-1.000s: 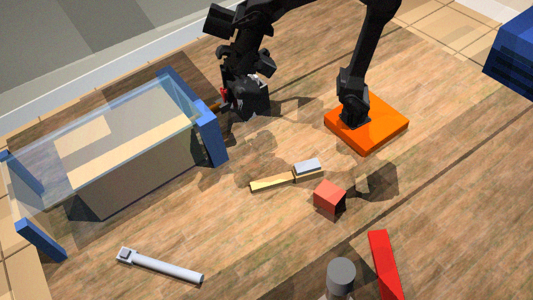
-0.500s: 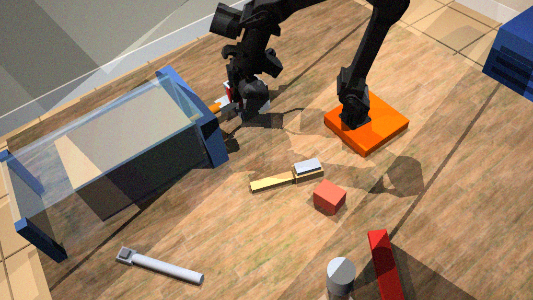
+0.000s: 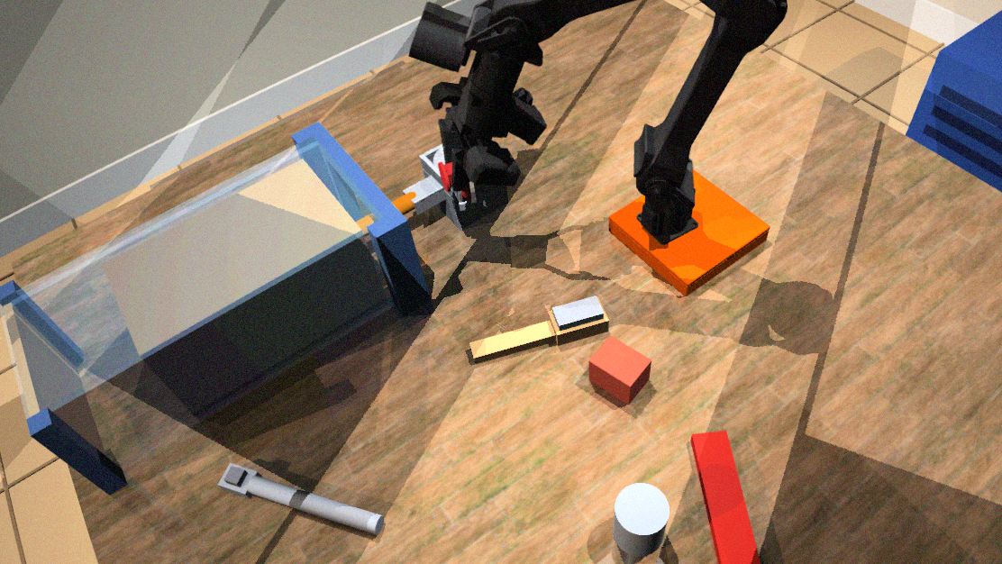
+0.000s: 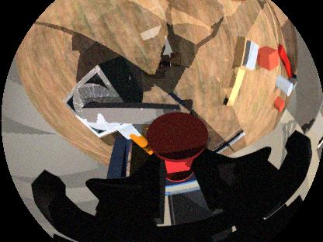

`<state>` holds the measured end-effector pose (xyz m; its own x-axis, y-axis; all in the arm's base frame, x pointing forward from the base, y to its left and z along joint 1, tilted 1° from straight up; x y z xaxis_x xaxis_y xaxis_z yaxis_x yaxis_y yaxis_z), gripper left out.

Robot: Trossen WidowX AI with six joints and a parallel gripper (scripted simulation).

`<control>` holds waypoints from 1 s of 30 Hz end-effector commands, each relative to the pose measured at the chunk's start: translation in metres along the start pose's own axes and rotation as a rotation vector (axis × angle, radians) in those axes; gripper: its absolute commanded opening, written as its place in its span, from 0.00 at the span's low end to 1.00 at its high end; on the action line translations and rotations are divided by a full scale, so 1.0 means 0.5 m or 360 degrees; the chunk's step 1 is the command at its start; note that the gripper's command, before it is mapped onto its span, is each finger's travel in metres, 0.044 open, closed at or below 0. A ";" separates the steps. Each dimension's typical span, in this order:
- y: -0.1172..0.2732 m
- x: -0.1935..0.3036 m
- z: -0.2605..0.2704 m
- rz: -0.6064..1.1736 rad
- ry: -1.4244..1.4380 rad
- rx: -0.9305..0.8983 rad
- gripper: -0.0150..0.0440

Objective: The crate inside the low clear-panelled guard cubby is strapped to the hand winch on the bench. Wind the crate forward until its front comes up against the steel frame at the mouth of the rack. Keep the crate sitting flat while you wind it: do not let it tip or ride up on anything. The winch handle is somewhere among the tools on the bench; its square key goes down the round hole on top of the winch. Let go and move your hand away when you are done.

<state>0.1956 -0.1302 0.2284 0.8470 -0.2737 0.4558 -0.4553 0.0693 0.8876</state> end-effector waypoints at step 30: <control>0.034 -0.076 0.014 -0.0044 -0.0010 -0.0006 0.25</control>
<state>0.1639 -0.1255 0.2275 0.8508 -0.2673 0.4525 -0.4545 0.0581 0.8889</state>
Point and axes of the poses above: the point midway between the two fingers, 35 mm back from their tips, its own y axis back along the fingers, its own z axis across the jaws, x = y × z, the point moved 10 cm from there along y, back along the fingers, and after that the axes turned 8 degrees about -y, right-handed, at the moved point
